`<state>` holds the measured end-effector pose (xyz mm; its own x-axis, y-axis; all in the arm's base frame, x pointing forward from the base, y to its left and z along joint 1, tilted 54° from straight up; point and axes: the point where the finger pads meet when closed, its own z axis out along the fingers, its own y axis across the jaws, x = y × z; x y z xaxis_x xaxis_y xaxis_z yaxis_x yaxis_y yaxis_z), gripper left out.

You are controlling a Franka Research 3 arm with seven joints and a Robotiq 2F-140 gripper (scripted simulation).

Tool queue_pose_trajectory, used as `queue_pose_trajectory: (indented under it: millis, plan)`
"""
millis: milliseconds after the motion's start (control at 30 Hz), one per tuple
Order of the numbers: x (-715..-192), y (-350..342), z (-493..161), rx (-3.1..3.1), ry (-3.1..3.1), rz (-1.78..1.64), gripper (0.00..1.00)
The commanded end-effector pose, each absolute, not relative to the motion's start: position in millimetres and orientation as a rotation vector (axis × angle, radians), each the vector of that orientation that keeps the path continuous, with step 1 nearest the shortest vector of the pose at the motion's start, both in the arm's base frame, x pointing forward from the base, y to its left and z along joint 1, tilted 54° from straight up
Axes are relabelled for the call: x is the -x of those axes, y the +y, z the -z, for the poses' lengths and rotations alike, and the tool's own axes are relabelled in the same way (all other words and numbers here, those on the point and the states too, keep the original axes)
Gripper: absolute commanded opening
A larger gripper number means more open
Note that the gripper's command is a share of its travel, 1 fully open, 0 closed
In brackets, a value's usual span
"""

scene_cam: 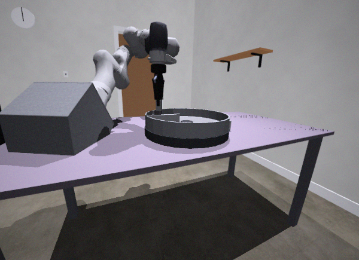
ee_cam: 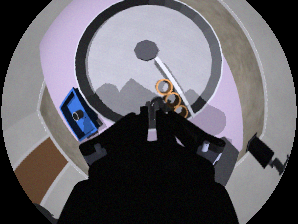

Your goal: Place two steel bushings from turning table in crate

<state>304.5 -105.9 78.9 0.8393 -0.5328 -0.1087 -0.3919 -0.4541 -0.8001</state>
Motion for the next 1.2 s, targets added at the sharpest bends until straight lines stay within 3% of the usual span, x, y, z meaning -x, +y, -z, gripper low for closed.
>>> queue_pose_trajectory:
  millis: [0,1167]
  plan:
    - [-298,-117,-87,2.102,0.684,0.186,0.0]
    - [-283,-146,-111,2.102,0.684,0.186,0.0]
